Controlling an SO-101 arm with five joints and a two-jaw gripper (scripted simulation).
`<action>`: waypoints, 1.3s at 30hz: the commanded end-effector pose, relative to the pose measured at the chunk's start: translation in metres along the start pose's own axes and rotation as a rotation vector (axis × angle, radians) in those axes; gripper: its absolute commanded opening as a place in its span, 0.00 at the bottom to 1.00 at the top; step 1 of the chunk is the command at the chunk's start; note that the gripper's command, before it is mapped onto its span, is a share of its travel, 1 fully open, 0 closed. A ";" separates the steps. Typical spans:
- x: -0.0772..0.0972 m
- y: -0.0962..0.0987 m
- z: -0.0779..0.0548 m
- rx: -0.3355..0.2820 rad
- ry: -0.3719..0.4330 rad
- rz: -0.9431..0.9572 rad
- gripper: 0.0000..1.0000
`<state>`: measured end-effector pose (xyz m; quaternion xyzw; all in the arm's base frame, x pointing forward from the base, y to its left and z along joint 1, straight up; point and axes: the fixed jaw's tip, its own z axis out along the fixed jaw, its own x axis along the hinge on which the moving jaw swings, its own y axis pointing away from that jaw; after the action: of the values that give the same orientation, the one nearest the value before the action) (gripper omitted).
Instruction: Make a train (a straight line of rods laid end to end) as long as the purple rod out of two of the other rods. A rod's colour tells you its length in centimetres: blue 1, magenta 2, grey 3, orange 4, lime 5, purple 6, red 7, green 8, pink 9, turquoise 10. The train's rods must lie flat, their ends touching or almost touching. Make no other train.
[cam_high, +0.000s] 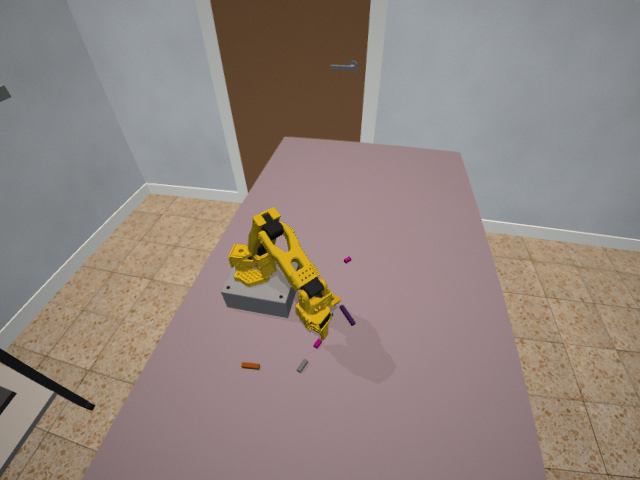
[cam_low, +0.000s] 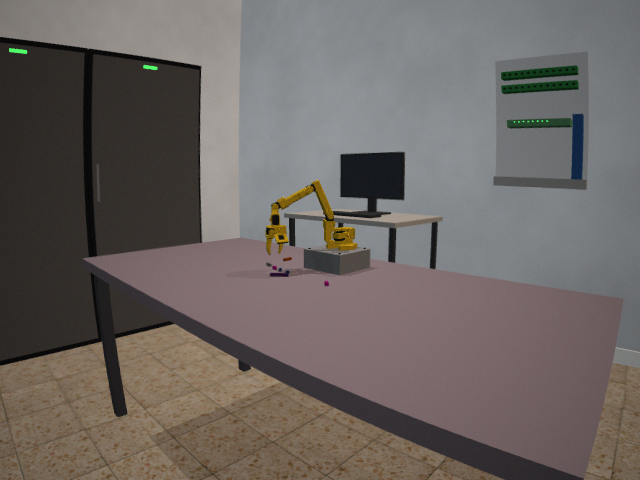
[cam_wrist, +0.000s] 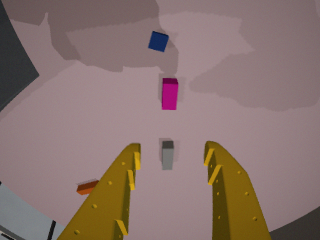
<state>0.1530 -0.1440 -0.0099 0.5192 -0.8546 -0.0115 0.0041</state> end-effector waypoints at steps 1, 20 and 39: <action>-0.001 -0.003 0.001 0.008 0.001 -0.019 0.19; -0.004 -0.009 0.003 0.021 0.005 -0.037 0.19; -0.004 -0.009 0.003 0.021 0.005 -0.037 0.19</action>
<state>0.1600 -0.1450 -0.0119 0.5273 -0.8497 -0.0036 0.0018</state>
